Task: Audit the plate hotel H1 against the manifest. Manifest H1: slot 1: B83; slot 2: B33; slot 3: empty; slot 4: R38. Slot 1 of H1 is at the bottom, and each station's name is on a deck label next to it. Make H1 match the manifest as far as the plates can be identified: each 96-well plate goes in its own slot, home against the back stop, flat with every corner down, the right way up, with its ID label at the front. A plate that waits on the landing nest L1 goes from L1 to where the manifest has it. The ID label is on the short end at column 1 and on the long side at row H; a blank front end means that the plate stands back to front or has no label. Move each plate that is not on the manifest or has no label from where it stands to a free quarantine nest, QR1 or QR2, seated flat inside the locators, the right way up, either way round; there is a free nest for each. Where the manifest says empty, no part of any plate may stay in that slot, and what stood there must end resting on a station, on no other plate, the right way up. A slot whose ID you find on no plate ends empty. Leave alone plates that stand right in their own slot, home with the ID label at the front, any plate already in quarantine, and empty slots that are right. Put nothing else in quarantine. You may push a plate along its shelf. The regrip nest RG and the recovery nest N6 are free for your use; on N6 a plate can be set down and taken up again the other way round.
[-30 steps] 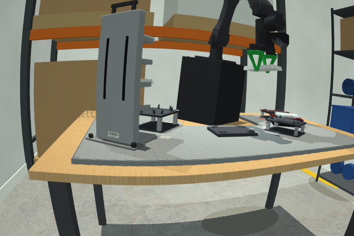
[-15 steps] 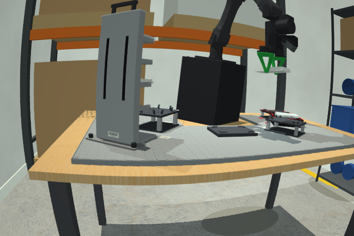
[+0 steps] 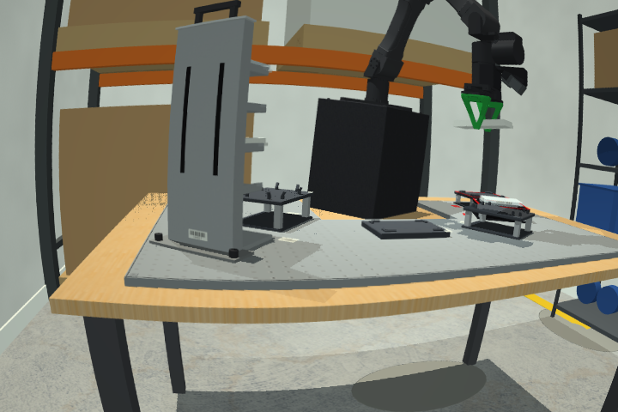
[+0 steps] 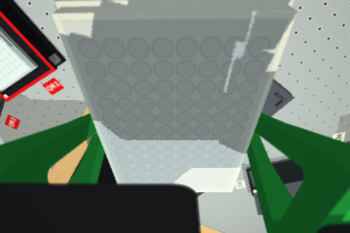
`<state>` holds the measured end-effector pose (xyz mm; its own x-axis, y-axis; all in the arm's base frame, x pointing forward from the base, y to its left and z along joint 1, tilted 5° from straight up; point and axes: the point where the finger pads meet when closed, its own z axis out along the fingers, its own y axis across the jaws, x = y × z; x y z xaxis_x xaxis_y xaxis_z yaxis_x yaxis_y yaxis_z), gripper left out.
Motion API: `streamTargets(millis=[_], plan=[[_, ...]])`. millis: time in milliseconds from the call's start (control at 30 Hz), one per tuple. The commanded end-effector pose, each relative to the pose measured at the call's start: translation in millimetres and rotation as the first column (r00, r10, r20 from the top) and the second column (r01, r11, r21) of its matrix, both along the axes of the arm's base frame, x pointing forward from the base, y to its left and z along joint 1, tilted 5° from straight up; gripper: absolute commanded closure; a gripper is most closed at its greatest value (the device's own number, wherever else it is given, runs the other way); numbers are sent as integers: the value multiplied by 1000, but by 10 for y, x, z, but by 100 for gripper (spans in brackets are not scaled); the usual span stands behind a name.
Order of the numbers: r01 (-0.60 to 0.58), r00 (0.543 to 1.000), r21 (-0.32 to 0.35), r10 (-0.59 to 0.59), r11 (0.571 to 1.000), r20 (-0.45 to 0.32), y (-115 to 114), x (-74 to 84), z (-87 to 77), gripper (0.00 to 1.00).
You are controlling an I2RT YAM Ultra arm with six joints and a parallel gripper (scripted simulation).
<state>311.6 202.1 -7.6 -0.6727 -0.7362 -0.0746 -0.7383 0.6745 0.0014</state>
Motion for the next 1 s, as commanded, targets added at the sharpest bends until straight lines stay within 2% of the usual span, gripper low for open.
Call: streamTargets(millis=[0, 100, 233, 333, 400, 700, 767, 967], plan=[[-74, 996, 19, 73, 997, 47, 132, -18, 126, 14], [-124, 991, 10, 123, 992, 44, 188, -110, 107, 14], [-157, 986, 19, 155, 987, 67, 286, -91, 166, 14], [-205, 978, 2, 205, 979, 44, 300, -240, 103, 14], [-238, 970, 7, 237, 971, 57, 383, -250, 139, 14], [-379, 923, -12, 379, 925, 60, 582, -474, 127, 14], [-379, 923, -12, 379, 925, 60, 582, -474, 127, 14], [-372, 926, 1, 371, 928, 73, 777, -575, 183, 14]])
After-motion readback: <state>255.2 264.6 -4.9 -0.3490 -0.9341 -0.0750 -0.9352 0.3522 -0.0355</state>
